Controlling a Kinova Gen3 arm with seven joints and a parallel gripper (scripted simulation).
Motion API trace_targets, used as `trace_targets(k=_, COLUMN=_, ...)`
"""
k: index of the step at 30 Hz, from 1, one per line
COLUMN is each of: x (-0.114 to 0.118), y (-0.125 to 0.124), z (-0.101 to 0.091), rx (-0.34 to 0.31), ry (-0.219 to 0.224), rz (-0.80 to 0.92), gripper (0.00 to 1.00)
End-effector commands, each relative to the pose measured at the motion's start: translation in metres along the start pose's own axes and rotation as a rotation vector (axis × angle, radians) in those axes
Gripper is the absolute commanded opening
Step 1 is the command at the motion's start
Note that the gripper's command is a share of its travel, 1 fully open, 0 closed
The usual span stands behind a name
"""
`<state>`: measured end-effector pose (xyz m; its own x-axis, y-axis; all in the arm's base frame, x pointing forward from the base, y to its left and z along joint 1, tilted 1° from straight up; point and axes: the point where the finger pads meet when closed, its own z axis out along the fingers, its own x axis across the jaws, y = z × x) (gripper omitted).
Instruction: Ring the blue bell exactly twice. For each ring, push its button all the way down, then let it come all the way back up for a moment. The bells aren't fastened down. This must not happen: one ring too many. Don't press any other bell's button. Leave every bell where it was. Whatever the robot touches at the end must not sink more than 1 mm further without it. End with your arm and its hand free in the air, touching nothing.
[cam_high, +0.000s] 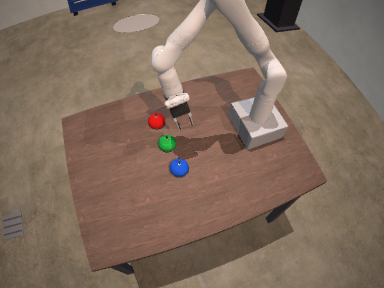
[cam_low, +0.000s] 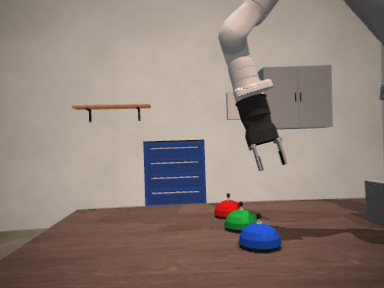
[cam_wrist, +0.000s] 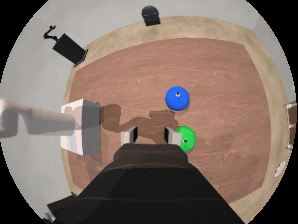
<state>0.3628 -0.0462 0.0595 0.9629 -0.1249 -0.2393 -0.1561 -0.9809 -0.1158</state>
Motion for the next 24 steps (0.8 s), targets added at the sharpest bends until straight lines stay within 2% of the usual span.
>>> trace_targets(k=1, x=0.001, y=-0.007, z=0.000, rx=-0.006, ry=0.001, rz=-0.016, gripper=1.00)
trace_targets(k=6, x=0.001, y=-0.007, z=0.000, rx=-0.006, ry=0.001, rz=-0.016, gripper=1.00)
trace_targets(k=7, x=0.007, y=-0.015, z=0.002, rx=-0.027, ry=0.020, rz=-0.027, gripper=1.00)
trace_targets(k=14, x=0.007, y=-0.015, z=0.002, rx=-0.027, ry=0.020, rz=-0.027, gripper=1.00)
trace_targets(k=15, x=0.013, y=-0.023, z=0.004, rx=-0.046, ry=0.039, rz=-0.038, gripper=1.00)
trace_targets(k=23, x=0.013, y=-0.023, z=0.004, rx=-0.046, ry=0.039, rz=-0.038, gripper=1.00)
trace_targets(k=24, x=0.019, y=-0.030, z=0.006, rx=-0.063, ry=0.058, rz=-0.049, gripper=1.00)
